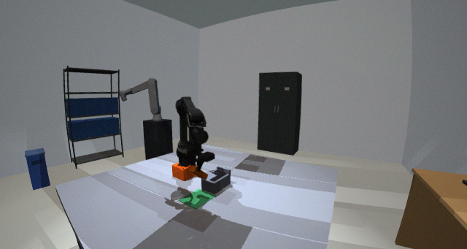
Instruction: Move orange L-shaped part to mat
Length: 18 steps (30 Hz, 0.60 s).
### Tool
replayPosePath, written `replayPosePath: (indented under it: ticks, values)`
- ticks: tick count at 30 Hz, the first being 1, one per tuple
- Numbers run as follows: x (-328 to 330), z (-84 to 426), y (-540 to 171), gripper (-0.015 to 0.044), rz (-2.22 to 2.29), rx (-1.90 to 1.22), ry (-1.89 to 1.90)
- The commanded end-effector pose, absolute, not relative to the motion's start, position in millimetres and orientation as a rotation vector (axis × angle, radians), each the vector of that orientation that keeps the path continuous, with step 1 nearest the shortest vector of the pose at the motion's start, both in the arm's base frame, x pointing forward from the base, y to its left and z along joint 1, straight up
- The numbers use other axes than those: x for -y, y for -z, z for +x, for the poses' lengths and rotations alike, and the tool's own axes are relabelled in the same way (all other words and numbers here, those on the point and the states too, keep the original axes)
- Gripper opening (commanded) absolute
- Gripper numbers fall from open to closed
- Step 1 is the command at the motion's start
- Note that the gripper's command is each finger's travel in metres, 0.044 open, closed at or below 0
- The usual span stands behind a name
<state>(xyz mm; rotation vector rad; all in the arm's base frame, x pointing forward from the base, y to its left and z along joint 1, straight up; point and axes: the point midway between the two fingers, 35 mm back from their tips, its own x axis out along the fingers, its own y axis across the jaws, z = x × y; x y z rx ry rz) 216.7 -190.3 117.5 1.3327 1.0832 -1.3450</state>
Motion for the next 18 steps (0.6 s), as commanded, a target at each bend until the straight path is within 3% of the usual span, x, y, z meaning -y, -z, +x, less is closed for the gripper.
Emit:
replayPosePath:
  ticks: [1, 18]
  values:
    - [206, 214, -119, 0.0, 1.334, -1.083, 1.338]
    - [211, 213, -101, 0.0, 1.334, -1.083, 1.338]
